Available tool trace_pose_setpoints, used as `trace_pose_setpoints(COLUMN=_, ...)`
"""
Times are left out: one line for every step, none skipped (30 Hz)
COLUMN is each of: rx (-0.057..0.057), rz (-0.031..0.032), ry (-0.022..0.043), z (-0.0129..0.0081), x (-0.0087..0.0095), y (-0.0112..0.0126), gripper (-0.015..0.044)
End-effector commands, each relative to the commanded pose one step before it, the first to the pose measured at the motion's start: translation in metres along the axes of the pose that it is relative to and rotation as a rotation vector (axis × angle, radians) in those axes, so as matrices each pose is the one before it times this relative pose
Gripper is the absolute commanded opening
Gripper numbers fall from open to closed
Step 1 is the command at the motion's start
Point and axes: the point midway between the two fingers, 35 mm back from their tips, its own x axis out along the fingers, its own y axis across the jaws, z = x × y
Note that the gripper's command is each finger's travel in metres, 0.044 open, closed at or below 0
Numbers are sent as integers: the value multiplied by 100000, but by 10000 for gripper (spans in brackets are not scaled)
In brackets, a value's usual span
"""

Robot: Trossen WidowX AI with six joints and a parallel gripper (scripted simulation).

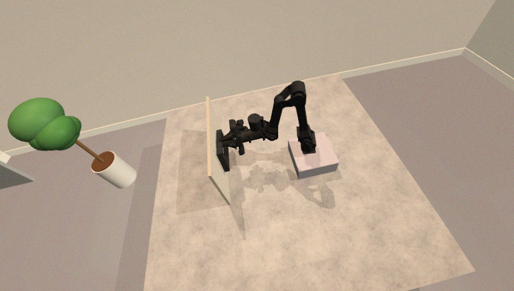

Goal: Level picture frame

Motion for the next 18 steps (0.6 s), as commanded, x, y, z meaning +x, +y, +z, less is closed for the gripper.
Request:
trace_pose_setpoints(rx=-677, rz=1497, ry=-380, z=18, x=3, y=258, gripper=0)
trace_pose_setpoints(rx=1, rz=-1, ry=0, z=-3, x=0, y=-33, gripper=0)
trace_pose_setpoints(rx=49, rz=-100, ry=36, z=-4, x=-1, y=-15, gripper=0)
trace_pose_setpoints(rx=147, rz=-300, ry=109, z=-11, x=-3, y=-46, gripper=0)
trace_pose_setpoints(rx=222, rz=-450, ry=163, z=-16, x=-5, y=-69, gripper=0)
trace_pose_setpoints(rx=149, rz=-300, ry=108, z=-11, x=-3, y=-46, gripper=0)
trace_pose_setpoints(rx=50, rz=-100, ry=36, z=-4, x=-1, y=-15, gripper=0)
trace_pose_setpoints(rx=0, rz=0, ry=0, z=0, x=0, y=0, gripper=0)
trace_pose_setpoints(rx=0, rz=0, ry=0, z=0, x=0, y=0, gripper=0)
trace_pose_setpoints(rx=0, rz=0, ry=0, z=0, x=0, y=0, gripper=0)
trace_pose_setpoints(rx=0, rz=0, ry=0, z=0, x=0, y=0, gripper=0)
trace_pose_setpoints(rx=-51, rz=-54, ry=-2, z=0, x=0, y=-24, gripper=0)
trace_pose_setpoints(rx=-76, rz=-80, ry=-3, z=-1, x=0, y=-36, gripper=0)
trace_pose_setpoints(rx=-111, rz=-116, ry=-5, z=-1, x=-1, y=-53, gripper=0)
trace_pose_setpoints(rx=-124, rz=-130, ry=-5, z=-1, x=-1, y=-59, gripper=0)
trace_pose_setpoints(rx=-48, rz=-51, ry=-2, z=-1, x=0, y=-23, gripper=0)
trace_pose_setpoints(rx=0, rz=0, ry=0, z=0, x=0, y=0, gripper=0)
trace_pose_setpoints(rx=-1569, rz=-7, ry=-27, z=-7, x=3, y=-11, gripper=0)
